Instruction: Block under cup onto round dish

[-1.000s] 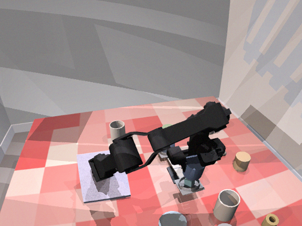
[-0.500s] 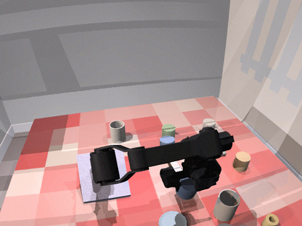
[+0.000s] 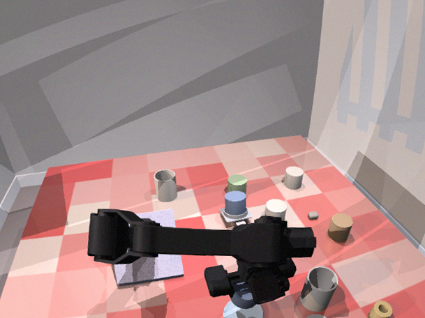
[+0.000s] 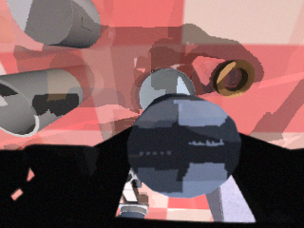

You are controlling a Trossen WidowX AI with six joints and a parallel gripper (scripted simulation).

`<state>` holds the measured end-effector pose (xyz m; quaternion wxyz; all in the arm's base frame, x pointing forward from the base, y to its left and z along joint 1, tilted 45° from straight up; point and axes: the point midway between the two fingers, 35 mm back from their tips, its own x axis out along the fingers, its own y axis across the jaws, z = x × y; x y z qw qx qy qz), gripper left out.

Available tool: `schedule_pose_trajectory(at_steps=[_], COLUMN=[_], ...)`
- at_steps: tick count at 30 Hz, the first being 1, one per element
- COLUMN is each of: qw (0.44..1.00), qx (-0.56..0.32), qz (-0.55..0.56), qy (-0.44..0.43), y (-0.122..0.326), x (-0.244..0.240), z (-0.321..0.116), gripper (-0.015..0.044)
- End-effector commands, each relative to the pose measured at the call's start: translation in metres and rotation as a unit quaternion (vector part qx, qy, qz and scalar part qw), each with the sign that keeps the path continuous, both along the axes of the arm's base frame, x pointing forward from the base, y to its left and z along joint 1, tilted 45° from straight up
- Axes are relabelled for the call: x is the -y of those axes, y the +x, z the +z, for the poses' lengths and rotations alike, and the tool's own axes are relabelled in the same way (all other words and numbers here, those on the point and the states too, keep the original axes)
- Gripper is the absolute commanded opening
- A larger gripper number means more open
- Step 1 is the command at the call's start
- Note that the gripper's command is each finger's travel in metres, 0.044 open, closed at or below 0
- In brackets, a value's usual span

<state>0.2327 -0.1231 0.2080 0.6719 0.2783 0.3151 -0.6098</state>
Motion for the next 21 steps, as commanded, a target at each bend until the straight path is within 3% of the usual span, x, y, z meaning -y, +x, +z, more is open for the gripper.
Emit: schedule_pose_trajectory(at_steps=[1,21], qw=[1.000,0.999], qx=[0.005,0.012], qz=[0.002,0.003], qy=[-0.001,-0.045], y=[-0.018,-0.095], x=[0.014,0.053], z=[0.002,0.003], gripper=[0.0000,0.0000])
